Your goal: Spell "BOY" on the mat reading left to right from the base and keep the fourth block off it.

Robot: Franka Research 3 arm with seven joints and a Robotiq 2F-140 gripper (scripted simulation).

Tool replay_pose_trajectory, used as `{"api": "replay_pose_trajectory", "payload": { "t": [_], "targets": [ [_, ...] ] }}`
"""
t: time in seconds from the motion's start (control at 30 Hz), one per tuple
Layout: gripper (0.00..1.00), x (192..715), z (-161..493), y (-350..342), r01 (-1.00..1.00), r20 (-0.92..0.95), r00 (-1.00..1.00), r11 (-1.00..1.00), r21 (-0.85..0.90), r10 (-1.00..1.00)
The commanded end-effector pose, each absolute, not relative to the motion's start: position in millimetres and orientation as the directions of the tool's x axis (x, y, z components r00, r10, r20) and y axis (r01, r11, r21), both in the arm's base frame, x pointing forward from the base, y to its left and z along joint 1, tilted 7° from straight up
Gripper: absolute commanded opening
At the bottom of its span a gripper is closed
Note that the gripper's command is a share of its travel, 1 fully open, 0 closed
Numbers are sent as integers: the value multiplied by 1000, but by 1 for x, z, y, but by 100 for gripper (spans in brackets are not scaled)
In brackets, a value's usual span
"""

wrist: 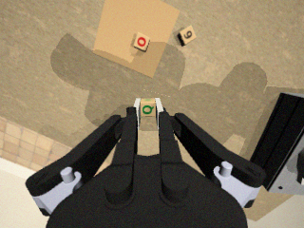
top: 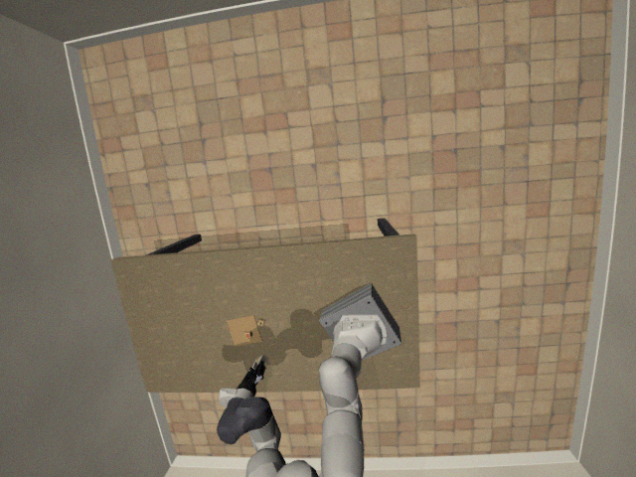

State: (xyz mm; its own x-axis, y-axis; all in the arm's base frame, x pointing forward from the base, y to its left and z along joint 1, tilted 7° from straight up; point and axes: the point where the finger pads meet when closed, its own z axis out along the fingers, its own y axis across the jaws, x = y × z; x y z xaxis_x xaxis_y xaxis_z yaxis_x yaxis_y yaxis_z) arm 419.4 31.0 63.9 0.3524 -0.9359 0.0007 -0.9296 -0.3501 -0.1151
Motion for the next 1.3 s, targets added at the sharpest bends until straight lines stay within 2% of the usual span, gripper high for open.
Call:
{"api": "replay_pose_trajectory", "payload": {
  "t": [0.0,0.67,1.27],
  "targets": [
    [13,421,64,31,-872,20,477,-476,-116,-878],
    [13,421,60,31,-732,47,672,-673,-108,-739],
    [13,422,56,31,-530,73,841,-843,-92,-536]
  ]
}}
